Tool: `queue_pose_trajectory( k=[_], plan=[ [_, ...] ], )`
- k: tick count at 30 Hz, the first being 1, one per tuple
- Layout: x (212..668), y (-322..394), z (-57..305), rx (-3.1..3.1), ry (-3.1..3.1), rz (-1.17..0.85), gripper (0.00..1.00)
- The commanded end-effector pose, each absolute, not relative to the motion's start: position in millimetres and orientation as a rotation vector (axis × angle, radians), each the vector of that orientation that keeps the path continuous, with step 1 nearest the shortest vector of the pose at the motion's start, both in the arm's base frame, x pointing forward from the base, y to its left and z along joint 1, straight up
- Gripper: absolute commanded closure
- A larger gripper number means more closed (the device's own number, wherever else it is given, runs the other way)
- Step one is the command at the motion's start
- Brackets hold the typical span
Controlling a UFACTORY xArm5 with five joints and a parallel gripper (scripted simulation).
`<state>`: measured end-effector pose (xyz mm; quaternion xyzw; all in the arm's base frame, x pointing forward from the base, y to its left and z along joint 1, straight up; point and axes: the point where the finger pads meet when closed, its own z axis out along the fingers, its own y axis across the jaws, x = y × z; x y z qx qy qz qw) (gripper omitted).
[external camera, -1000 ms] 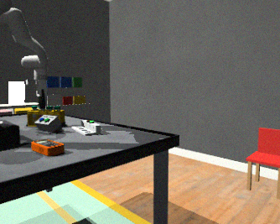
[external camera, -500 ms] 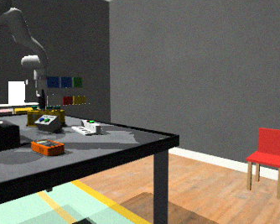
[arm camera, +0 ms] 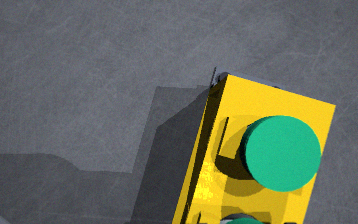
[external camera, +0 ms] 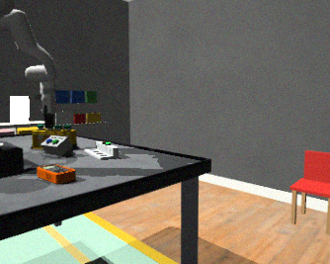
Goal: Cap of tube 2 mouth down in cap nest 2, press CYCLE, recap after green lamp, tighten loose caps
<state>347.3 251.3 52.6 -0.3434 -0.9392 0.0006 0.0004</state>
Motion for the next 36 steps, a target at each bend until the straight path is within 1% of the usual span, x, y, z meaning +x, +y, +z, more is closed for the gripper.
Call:
queue_pose_trajectory(
  k=[1, 6, 8, 20, 28, 29, 36],
  plan=[
    [348.3, 252.0, 53.3, -1.481, -2.775, -0.001, 1.00],
    [348.3, 252.0, 53.1, -1.777, -2.595, -0.001, 1.00],
    [348.3, 252.0, 53.1, -1.777, -2.595, -0.001, 1.00],
    [348.3, 252.0, 52.6, -2.436, -1.989, -0.003, 1.00],
    [348.3, 252.0, 52.6, -2.436, -1.989, -0.003, 1.00],
    [348.3, 252.0, 52.6, -2.436, -1.989, -0.003, 0.54],
    [348.3, 252.0, 52.6, -2.436, -1.989, -0.003, 0.54]
  ],
)
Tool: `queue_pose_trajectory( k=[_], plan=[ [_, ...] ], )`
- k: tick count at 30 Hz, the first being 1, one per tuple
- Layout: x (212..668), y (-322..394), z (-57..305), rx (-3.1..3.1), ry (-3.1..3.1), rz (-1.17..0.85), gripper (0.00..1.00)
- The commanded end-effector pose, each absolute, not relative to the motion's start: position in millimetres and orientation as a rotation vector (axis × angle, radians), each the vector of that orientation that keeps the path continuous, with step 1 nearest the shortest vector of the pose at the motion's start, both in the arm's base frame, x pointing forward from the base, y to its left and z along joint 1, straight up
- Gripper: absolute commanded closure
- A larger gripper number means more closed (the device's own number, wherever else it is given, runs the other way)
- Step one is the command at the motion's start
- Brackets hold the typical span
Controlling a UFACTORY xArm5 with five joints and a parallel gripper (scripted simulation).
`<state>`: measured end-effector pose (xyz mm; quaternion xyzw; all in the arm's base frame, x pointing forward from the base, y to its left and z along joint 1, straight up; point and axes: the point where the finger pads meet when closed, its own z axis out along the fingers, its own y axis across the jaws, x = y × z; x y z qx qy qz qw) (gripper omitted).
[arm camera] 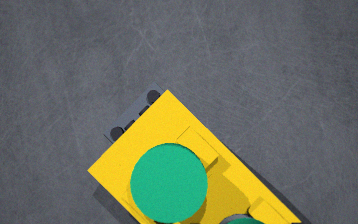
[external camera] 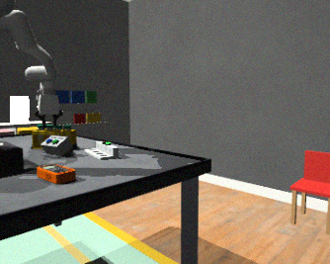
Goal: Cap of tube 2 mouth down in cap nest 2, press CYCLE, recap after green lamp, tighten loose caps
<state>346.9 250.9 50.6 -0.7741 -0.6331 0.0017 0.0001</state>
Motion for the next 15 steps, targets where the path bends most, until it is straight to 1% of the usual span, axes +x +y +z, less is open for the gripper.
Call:
queue_pose_trajectory(
  k=[1, 6, 9, 15],
  plan=[
    [348.3, 252.0, 52.6, -2.436, -1.989, -0.003, 0.54],
    [348.3, 252.1, 53.1, -2.351, -2.089, -0.003, 0.54],
    [348.3, 252.0, 53.1, -2.072, -2.366, -0.002, 0.54],
    [348.3, 252.0, 53.1, -1.773, -2.598, -0.001, 0.54]
  ],
)
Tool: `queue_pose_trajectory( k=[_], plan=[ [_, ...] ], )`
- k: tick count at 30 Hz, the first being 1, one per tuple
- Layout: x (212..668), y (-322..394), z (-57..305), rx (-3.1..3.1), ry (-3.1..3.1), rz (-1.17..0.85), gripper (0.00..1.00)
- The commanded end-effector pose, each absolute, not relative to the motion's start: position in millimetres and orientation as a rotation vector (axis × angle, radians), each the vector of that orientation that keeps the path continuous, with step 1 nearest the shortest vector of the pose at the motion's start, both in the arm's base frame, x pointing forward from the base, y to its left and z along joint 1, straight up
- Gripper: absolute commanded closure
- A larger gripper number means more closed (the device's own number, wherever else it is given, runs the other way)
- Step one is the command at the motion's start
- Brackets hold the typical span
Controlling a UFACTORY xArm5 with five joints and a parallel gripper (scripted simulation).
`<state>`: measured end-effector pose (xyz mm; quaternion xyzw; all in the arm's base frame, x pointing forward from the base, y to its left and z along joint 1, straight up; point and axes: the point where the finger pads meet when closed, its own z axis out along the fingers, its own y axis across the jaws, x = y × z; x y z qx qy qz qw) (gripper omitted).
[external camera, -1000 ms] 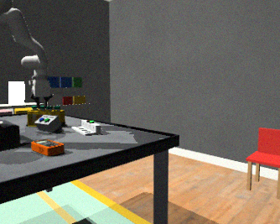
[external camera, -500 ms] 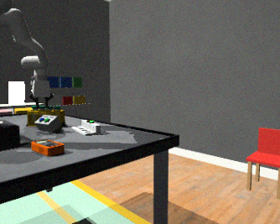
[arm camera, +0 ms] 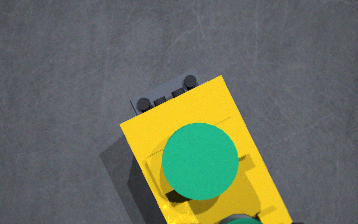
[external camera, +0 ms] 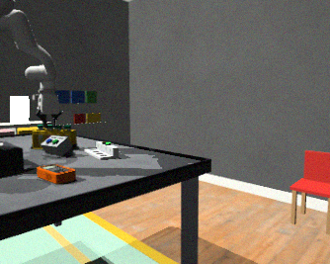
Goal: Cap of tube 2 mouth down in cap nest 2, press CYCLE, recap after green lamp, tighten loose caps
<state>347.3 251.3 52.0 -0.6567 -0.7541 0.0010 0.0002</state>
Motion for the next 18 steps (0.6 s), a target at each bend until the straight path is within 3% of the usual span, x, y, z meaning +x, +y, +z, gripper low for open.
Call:
queue_pose_trajectory(
  k=[1, 18],
  plan=[
    [348.3, 252.0, 53.1, -1.715, -2.636, -0.001, 0.54],
    [348.3, 252.0, 53.1, -0.675, -3.072, 0.001, 0.54]
  ],
)
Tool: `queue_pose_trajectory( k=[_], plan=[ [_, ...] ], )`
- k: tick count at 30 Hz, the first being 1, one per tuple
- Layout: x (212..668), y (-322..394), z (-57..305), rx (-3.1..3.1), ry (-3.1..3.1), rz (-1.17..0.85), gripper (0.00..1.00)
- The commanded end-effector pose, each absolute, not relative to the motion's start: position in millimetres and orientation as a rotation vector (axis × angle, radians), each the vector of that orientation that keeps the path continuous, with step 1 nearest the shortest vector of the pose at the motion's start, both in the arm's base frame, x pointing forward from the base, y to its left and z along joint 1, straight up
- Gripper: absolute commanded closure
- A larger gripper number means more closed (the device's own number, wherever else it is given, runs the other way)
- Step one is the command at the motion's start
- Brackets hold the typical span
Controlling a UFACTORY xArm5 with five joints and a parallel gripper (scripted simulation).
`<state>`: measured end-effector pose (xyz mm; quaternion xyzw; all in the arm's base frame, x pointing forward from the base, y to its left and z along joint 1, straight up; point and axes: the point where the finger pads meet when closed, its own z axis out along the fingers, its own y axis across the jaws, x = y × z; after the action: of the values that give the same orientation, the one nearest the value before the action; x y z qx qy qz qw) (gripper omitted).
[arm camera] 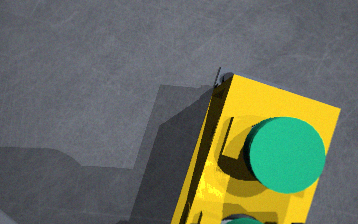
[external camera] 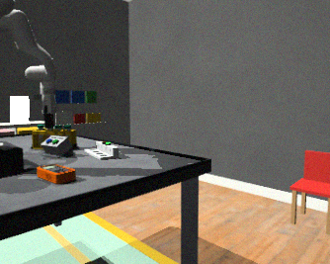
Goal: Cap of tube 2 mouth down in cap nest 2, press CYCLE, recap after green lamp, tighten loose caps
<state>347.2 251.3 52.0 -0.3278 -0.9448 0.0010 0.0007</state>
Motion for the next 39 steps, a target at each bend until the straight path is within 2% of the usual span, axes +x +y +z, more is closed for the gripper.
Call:
queue_pose_trajectory(
  k=[1, 11, 12, 26, 39],
  plan=[
    [348.3, 252.0, 53.1, -0.607, -3.086, 0.001, 0.54],
    [348.3, 252.0, 53.1, -0.467, -3.110, 0.002, 0.54],
    [348.3, 252.0, 53.1, -0.467, -3.110, 0.002, 1.00],
    [348.3, 252.0, 53.1, -0.467, -3.110, 0.002, 1.00],
    [348.3, 252.0, 52.7, -1.399, -2.817, 0.000, 1.00]
  ],
)
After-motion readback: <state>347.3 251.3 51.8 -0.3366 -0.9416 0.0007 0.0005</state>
